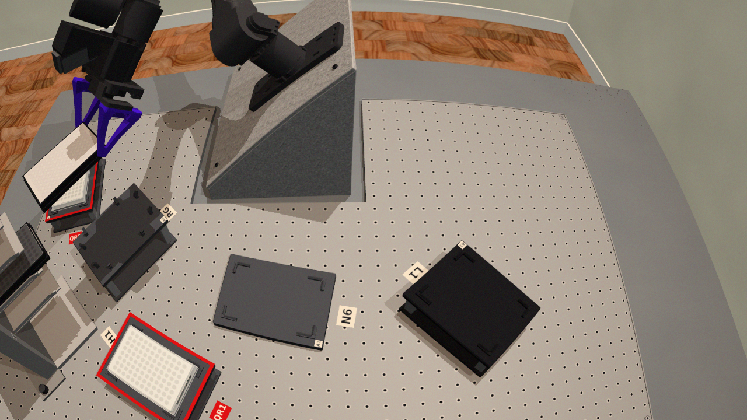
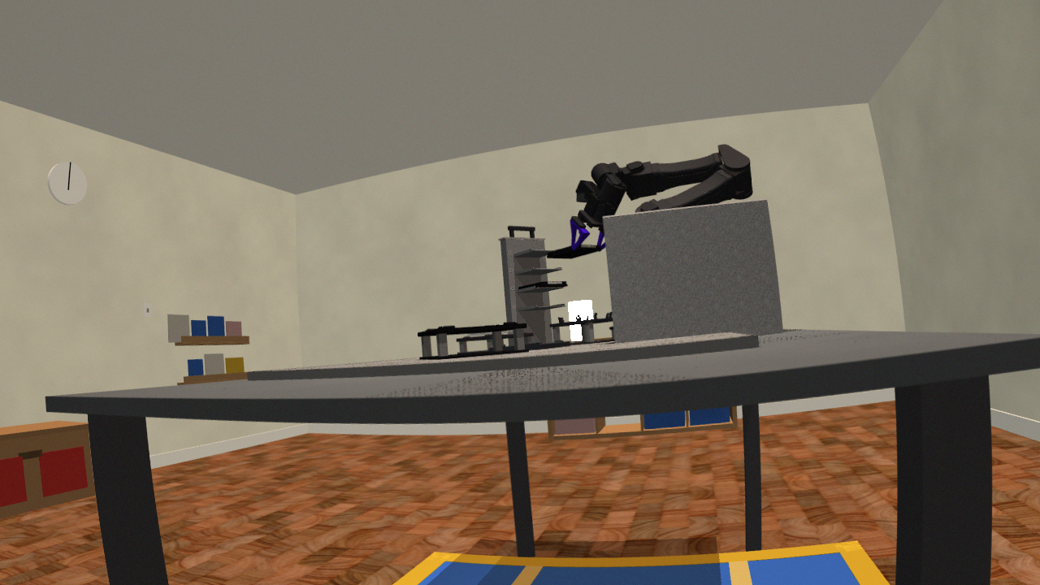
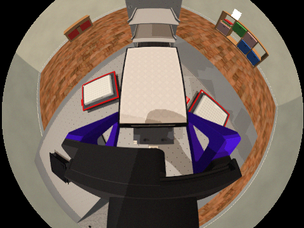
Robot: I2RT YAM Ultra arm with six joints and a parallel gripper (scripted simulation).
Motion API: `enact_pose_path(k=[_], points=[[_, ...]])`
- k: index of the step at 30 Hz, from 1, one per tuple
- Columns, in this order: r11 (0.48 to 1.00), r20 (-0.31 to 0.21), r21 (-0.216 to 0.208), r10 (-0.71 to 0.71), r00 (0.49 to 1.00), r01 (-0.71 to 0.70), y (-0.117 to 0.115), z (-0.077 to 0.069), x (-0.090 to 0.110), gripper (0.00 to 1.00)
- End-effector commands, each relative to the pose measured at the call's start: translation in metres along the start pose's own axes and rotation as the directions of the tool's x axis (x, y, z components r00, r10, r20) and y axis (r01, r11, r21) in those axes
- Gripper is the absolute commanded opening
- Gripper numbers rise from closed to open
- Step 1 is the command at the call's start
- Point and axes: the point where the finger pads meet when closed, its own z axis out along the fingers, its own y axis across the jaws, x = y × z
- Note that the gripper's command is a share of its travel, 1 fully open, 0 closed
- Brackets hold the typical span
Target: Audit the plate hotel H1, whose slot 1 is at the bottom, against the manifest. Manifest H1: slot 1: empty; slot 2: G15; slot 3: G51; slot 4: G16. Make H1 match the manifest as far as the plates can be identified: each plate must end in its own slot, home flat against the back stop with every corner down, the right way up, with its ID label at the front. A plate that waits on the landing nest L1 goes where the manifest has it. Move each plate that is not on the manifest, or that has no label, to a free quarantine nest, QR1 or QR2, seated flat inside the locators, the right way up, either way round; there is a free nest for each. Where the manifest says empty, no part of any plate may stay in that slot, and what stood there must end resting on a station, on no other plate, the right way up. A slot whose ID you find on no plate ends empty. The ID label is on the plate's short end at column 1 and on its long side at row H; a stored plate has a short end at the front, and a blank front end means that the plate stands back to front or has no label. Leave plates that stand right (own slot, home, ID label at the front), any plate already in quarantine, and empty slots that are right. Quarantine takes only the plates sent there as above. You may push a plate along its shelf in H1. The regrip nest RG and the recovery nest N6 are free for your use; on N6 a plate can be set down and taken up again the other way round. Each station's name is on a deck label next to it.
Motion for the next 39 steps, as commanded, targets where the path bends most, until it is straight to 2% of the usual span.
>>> enact_pose_path(k=[1,39], points=[[1.0,-0.001,0.006,0.008,1.0,-0.008,-0.002,-0.002,-0.002,0.86],[1.0,-0.002,0.005,0.007,1.0,-0.007,-0.002,-0.025,-0.024,0.86]])
